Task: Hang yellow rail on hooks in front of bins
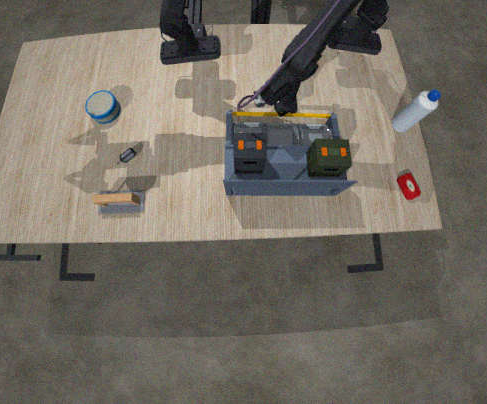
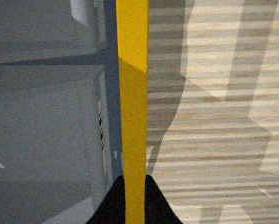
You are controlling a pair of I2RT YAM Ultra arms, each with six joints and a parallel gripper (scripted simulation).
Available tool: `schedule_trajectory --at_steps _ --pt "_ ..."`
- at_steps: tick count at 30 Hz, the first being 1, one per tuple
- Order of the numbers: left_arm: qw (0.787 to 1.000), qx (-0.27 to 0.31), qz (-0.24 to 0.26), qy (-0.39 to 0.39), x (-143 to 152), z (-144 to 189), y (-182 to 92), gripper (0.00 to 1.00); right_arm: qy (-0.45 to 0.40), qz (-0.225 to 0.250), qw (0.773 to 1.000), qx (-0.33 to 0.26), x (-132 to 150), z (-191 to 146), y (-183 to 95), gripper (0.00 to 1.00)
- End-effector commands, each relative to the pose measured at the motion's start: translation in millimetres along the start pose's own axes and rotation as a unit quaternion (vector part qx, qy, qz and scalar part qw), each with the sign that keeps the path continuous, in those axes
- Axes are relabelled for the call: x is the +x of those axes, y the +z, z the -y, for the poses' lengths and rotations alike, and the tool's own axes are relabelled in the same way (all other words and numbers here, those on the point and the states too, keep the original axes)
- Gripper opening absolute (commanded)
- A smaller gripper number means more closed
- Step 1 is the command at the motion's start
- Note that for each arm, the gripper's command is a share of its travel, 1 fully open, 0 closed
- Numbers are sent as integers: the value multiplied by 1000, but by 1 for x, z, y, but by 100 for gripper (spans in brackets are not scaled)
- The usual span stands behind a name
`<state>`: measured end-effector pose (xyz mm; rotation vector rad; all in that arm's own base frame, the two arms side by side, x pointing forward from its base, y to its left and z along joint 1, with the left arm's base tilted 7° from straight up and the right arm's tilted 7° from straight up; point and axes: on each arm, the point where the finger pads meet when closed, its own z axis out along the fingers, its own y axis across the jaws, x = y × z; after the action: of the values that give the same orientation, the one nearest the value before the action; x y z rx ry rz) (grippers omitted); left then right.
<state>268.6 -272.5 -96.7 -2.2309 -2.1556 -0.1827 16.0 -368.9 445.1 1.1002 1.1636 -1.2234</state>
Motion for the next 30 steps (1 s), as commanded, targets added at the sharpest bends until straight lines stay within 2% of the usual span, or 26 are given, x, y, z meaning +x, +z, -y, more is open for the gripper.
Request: schedule_trajectory --at_steps 1,19,20,30 --pt "1000 -9 10 0 -3 -7 -4 0 3 7 1000 13 -12 7 -6 100" --pt "1000 -11 12 -1 -3 -7 -7 0 3 7 1000 13 -12 7 -6 100" --pt "999 -24 26 2 -14 -15 -18 0 3 7 1000 13 -12 7 -6 100" --pt "999 -24 25 1 -14 -15 -18 0 3 7 1000 13 -12 7 -6 100"
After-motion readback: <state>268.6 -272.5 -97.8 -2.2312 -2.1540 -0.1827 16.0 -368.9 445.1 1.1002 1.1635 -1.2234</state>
